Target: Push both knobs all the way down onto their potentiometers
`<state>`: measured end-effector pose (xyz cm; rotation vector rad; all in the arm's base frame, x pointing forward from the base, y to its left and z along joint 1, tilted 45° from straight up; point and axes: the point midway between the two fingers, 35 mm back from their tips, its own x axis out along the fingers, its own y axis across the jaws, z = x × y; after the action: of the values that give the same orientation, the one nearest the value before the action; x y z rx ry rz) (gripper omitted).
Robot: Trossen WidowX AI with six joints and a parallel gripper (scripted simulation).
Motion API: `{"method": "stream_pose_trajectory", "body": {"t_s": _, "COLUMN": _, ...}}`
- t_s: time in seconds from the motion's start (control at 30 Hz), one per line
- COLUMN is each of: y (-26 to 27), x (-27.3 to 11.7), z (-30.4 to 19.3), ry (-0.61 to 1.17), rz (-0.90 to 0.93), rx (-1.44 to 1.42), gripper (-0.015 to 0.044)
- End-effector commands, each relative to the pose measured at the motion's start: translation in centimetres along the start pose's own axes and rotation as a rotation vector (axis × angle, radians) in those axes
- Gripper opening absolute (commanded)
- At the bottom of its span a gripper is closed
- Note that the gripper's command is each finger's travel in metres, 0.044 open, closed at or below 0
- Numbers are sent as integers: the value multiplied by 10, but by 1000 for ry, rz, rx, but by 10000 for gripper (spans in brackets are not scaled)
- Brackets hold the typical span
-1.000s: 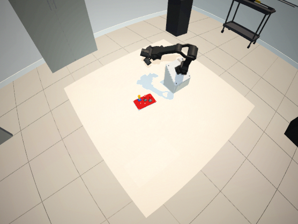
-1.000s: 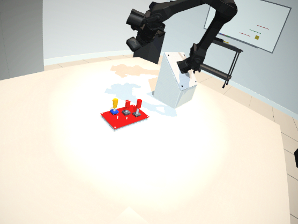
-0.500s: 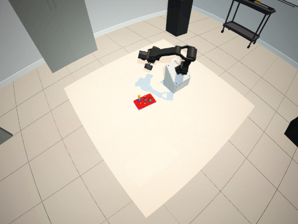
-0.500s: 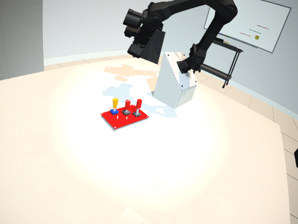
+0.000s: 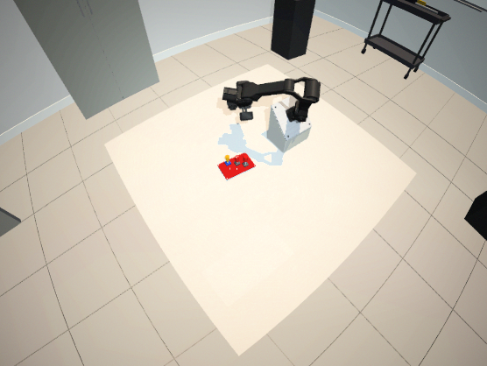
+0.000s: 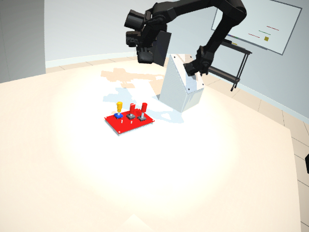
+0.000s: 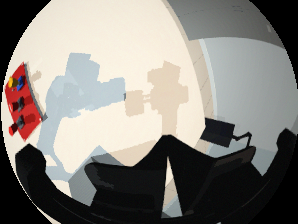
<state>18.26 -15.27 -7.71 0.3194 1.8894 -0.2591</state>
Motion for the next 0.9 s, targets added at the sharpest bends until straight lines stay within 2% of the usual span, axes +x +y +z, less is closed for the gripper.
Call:
{"method": "stream_pose_trajectory", "body": {"t_s": 0.0, "y": 11, "x": -2, "z": 6, "ry": -13, "rz": 35, "rx": -145, "gripper": 0}}
{"method": "stream_pose_trajectory", "body": {"t_s": 0.87, "y": 73, "x": -24, "z": 37, "ry": -192, "rz": 200, "rx": -1007, "gripper": 0}}
